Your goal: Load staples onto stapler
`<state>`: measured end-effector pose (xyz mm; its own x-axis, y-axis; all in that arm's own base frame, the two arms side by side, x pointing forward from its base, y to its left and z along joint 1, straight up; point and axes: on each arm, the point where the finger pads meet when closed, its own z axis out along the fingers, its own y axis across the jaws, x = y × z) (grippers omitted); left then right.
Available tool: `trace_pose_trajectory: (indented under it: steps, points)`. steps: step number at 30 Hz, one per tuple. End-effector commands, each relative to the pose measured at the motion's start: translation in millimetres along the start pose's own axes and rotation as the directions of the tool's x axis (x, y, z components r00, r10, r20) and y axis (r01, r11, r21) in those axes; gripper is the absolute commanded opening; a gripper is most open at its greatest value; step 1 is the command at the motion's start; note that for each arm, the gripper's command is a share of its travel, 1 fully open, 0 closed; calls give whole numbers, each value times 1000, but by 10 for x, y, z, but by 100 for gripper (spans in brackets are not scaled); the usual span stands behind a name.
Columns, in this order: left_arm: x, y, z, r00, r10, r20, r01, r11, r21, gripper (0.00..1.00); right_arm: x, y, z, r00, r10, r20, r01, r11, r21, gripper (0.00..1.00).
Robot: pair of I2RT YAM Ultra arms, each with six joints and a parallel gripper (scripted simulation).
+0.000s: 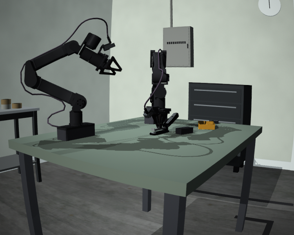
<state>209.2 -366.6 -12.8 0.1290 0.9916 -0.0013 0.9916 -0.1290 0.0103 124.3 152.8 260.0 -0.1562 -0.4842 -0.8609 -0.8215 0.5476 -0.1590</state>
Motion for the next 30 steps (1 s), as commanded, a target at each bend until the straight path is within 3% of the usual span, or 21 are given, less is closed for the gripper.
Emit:
trace_pose_trajectory:
  steps: [1, 6, 9, 30]
  points:
    - [-79, -63, 70, 1000, 7, 19, -7, 1000, 4, 6, -38, -10, -50, 1000, 0, 27, 0, 1000, 6, 100]
    - [-79, -69, 115, 1000, 16, 19, -16, 1000, 7, 6, -38, -10, -50, 1000, 0, 27, 0, 1000, 6, 100]
    - [-26, 34, -80, 1000, 11, 17, -11, 1000, 8, 6, -38, -10, -50, 1000, 0, 27, 0, 1000, 6, 100]
    - [-15, 32, -34, 1000, 10, 10, -10, 1000, 13, 6, -38, -10, -50, 1000, 0, 27, 0, 1000, 6, 100]
